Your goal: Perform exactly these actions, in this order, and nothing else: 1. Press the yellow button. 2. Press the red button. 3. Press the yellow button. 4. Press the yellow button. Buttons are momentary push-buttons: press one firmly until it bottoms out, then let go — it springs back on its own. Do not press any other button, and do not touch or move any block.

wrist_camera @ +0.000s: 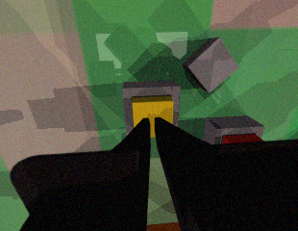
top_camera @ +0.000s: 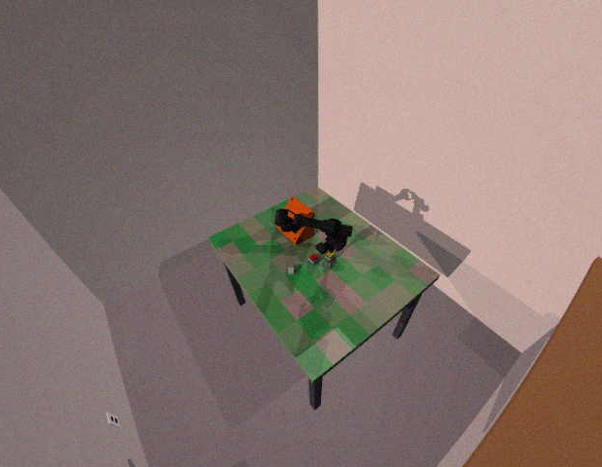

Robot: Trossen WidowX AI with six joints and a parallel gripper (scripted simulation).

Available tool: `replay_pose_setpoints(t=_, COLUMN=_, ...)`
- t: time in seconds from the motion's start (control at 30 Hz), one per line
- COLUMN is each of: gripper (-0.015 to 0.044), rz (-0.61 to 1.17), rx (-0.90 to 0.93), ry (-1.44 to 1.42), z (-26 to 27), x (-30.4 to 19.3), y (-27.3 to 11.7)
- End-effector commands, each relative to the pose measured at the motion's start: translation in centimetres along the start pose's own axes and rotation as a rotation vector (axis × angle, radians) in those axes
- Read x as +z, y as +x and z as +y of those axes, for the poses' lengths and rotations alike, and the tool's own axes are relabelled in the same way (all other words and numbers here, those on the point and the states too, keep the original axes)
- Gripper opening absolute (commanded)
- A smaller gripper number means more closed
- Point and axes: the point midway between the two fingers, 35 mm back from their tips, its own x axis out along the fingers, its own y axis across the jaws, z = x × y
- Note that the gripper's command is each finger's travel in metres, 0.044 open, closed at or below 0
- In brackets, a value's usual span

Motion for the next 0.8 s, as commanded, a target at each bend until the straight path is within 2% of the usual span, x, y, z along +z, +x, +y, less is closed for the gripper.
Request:
replay_pose_setpoints(t=0.0, gripper=0.002, rz=0.007, rx=-0.012, ry=-0.01, z=-0.2, x=-0.3, y=0.9)
replay_pose_setpoints(t=0.77, gripper=0.002, rz=0.007, rx=-0.013, ry=-0.01, z=-0.2, x=-0.3, y=1.9)
